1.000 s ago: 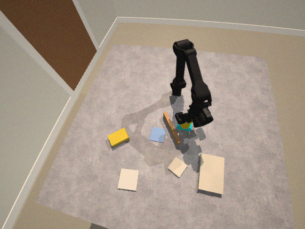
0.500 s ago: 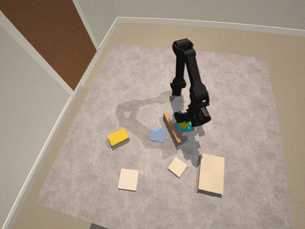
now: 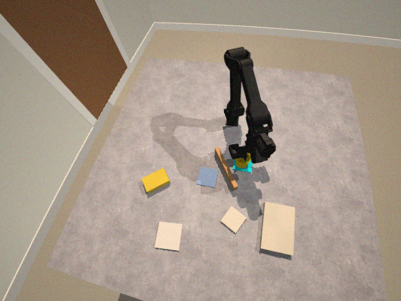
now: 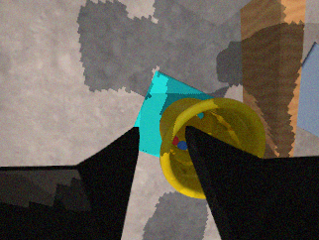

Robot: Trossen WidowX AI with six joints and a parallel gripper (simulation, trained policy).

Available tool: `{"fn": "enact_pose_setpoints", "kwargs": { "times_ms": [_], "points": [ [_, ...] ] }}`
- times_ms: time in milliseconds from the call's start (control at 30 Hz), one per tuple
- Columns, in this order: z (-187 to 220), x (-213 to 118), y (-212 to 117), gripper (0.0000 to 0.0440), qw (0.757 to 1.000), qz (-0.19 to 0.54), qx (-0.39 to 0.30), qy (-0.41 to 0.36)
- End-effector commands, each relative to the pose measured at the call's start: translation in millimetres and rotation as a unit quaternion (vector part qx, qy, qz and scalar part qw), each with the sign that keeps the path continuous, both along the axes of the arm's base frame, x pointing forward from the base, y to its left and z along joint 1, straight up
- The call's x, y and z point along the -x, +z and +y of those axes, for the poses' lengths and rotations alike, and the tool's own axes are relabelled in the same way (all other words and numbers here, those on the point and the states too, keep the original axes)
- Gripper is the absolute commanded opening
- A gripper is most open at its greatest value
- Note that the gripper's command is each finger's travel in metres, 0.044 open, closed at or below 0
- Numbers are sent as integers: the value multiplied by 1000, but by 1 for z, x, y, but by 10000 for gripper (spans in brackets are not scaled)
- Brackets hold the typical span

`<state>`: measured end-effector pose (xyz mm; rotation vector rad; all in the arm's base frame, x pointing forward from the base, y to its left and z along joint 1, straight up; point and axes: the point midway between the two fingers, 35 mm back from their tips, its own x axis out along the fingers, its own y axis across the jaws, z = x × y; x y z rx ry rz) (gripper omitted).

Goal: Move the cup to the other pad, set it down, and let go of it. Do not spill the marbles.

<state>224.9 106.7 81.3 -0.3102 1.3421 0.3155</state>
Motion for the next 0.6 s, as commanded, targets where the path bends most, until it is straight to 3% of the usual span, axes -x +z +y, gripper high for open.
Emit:
{"fn": "enact_pose_setpoints", "kwargs": {
  "times_ms": [0,567],
  "points": [
    [-1,4,4,196,1000,-2,-11,-4],
    [-4,11,41,286,997,-47,-55,-25]
  ]
}}
